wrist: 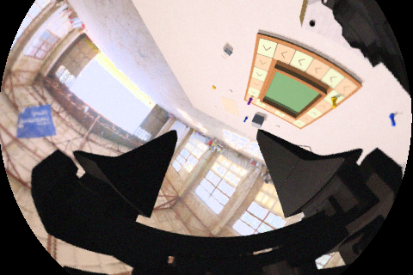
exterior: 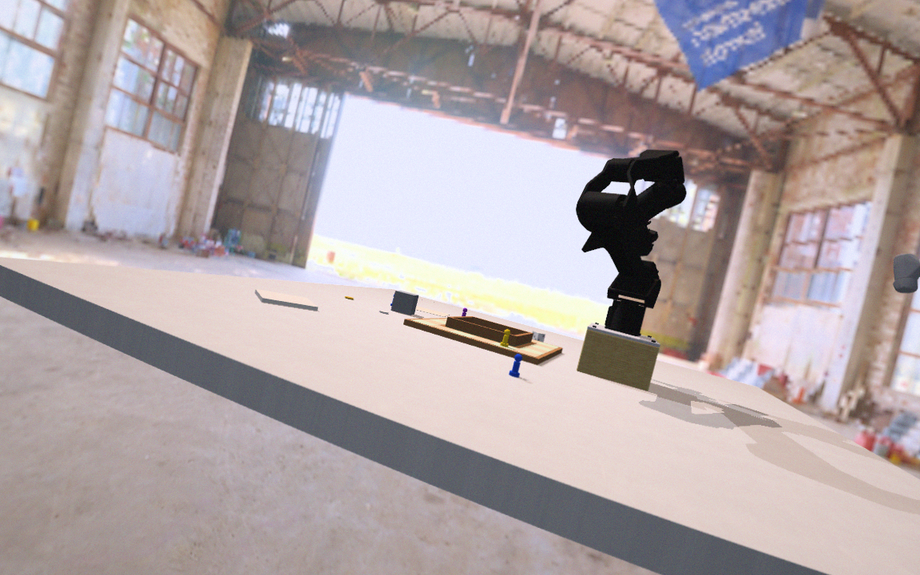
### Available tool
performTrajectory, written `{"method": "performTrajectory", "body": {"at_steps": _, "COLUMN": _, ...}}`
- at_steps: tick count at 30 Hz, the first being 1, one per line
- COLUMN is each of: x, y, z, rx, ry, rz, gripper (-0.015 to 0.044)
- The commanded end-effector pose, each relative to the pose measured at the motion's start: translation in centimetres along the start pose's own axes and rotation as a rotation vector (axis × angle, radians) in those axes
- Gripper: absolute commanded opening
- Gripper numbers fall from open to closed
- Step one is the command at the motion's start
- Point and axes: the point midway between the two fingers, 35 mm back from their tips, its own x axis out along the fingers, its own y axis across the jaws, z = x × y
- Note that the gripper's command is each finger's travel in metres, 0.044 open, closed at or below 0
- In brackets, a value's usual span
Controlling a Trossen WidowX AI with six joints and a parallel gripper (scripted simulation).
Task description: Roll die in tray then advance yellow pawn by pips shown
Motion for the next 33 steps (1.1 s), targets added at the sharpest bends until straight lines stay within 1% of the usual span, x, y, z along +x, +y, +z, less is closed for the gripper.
{"method": "performTrajectory", "body": {"at_steps": 1, "x": 0.0, "y": 0.1, "z": 0.1, "rx": -0.01, "ry": -0.001, "rz": -0.006, "gripper": 0.0374}}
{"method": "performTrajectory", "body": {"at_steps": 5, "x": 0.5, "y": 1.5, "z": 1.2, "rx": -0.216, "ry": -0.016, "rz": -0.124, "gripper": 0.0275}}
{"method": "performTrajectory", "body": {"at_steps": 8, "x": 1.6, "y": 2.9, "z": 2.3, "rx": -0.412, "ry": -0.017, "rz": -0.232, "gripper": 0.0275}}
{"method": "performTrajectory", "body": {"at_steps": 12, "x": 4.0, "y": 4.4, "z": 3.6, "rx": -0.683, "ry": 0.0, "rz": -0.378, "gripper": 0.0275}}
{"method": "performTrajectory", "body": {"at_steps": 16, "x": 7.3, "y": 5.4, "z": 4.7, "rx": -0.965, "ry": 0.039, "rz": -0.522, "gripper": 0.0275}}
{"method": "performTrajectory", "body": {"at_steps": 20, "x": 11.3, "y": 5.7, "z": 5.5, "rx": -1.256, "ry": 0.098, "rz": -0.666, "gripper": 0.0275}}
{"method": "performTrajectory", "body": {"at_steps": 26, "x": 18.3, "y": 4.3, "z": 6.3, "rx": -1.703, "ry": 0.227, "rz": -0.877, "gripper": 0.0275}}
{"method": "performTrajectory", "body": {"at_steps": 31, "x": 24.2, "y": 1.3, "z": 6.9, "rx": -2.083, "ry": 0.373, "rz": -1.052, "gripper": 0.0275}}
{"method": "performTrajectory", "body": {"at_steps": 33, "x": 25.5, "y": 0.3, "z": 7.1, "rx": -2.18, "ry": 0.416, "rz": -1.096, "gripper": 0.0275}}
